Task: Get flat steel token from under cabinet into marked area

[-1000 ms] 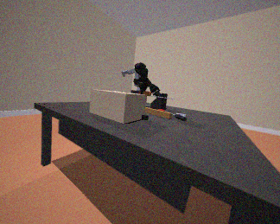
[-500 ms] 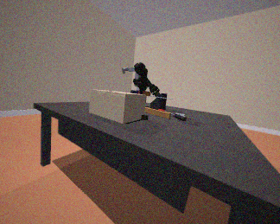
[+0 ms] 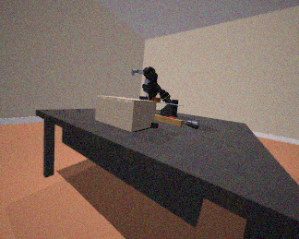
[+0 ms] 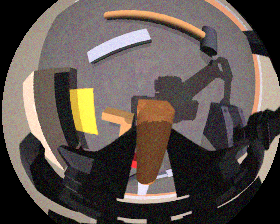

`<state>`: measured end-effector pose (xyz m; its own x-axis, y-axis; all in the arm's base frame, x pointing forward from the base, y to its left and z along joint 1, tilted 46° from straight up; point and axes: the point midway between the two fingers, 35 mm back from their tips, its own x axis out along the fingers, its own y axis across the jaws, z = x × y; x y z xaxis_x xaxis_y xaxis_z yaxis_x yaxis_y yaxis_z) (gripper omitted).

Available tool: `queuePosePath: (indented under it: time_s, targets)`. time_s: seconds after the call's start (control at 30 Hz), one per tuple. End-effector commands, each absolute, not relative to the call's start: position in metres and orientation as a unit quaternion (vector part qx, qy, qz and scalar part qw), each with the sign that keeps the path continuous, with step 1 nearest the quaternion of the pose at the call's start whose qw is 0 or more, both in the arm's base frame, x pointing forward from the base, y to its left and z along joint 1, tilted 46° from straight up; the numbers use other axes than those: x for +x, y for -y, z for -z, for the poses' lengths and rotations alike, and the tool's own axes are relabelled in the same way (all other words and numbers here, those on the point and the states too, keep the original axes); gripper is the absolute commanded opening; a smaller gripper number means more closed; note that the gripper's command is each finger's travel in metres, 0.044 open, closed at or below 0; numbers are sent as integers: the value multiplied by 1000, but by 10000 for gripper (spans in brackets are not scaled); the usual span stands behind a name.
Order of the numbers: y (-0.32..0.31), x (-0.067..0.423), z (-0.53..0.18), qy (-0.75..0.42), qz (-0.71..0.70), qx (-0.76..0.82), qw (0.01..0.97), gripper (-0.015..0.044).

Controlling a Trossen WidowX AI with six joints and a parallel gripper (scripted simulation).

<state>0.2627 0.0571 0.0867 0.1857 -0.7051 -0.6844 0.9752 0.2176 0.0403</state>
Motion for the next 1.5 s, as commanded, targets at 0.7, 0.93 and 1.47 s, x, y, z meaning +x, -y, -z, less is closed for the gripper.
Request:
queuePosePath:
  time_s: [0.7,0.93,1.47]
  targets:
    - [-59,262,-88,-220,599,322,699,0]
    - [-58,262,-88,-203,605,341,690,0]
    - [-45,259,-101,-196,608,349,686,0]
